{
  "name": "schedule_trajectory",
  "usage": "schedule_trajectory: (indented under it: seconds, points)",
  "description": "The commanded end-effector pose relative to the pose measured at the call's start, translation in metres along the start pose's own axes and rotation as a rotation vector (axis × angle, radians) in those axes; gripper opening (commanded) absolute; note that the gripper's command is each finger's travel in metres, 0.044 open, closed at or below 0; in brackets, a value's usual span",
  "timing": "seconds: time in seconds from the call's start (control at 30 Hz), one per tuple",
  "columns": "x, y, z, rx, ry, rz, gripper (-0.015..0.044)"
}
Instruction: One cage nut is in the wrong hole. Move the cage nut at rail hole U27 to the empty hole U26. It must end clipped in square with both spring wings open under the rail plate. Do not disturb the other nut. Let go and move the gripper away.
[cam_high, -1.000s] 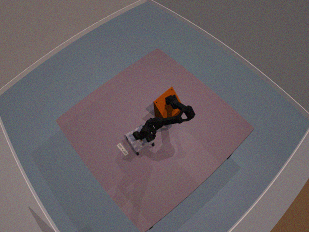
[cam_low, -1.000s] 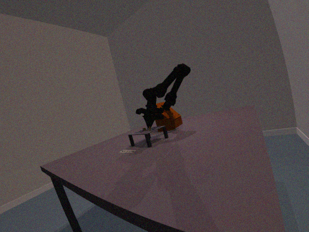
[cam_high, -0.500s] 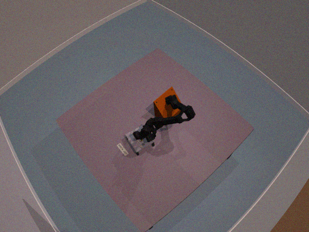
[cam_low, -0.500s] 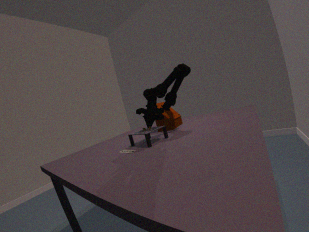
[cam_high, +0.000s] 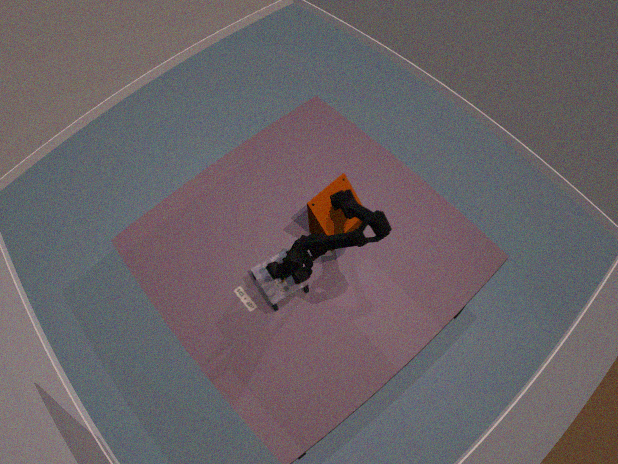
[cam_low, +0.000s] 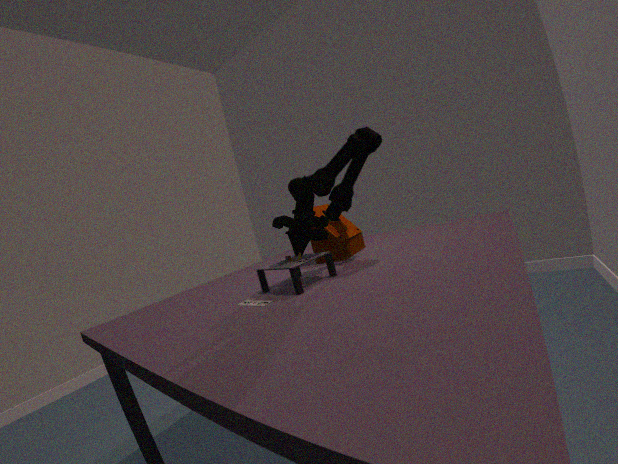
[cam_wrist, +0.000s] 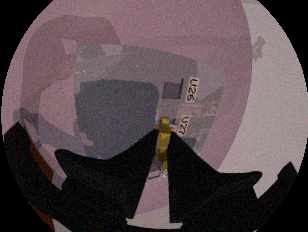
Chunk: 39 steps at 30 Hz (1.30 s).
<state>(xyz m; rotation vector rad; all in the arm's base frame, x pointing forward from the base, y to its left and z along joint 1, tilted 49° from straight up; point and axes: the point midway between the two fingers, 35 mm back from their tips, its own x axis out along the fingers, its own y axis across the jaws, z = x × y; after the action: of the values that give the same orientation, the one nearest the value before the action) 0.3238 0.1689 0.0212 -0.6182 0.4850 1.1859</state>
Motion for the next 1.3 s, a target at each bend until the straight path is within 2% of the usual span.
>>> schedule_trajectory:
  seconds: [0.0, 1.27]
  points:
    - [-0.0008, -0.0013, 0.0005, 0.0, 0.001, -0.012, 0.0026]
    - [-0.0006, -0.0033, 0.0008, 0.0, 0.001, 0.004, 0.0026]
